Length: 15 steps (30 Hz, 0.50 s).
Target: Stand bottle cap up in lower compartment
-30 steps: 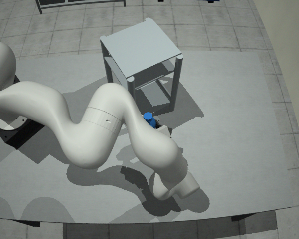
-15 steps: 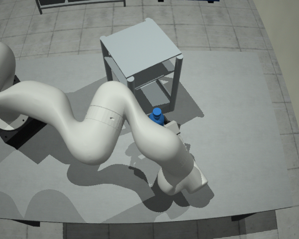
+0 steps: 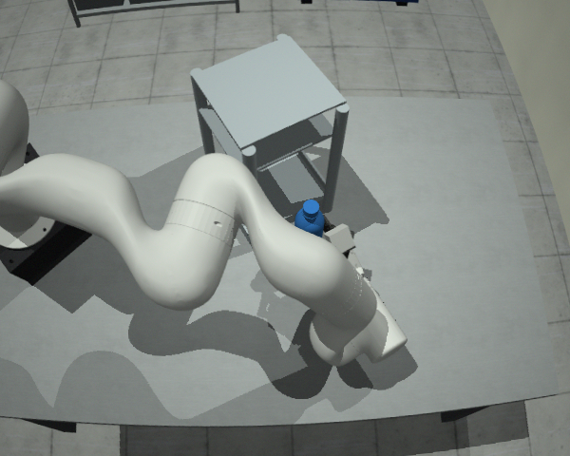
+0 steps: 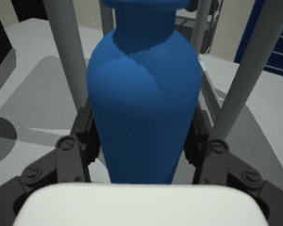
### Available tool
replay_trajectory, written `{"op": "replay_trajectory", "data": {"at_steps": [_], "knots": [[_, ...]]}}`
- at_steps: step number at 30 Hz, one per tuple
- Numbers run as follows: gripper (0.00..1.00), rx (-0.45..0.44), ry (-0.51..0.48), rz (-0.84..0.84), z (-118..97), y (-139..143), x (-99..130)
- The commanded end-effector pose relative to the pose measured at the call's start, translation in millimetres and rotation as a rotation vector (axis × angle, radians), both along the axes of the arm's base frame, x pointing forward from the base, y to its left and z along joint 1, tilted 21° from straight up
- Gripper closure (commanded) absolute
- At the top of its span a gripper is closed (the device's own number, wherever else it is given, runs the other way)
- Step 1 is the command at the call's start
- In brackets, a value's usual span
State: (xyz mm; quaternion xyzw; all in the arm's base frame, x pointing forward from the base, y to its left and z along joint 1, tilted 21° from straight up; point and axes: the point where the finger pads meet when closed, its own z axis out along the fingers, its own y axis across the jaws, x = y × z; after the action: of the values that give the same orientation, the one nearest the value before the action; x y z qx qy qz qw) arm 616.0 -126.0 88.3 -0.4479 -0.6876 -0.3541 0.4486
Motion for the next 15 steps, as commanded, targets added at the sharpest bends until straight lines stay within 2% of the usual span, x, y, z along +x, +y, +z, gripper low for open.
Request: {"op": "replay_trajectory", "data": {"at_steps": [1,15], "knots": [[1.00,0.000,-0.001,0.001,1.5,2.3,7.4],[1.00,0.000,-0.001,0.001,2.5,6.0,17.5]]}}
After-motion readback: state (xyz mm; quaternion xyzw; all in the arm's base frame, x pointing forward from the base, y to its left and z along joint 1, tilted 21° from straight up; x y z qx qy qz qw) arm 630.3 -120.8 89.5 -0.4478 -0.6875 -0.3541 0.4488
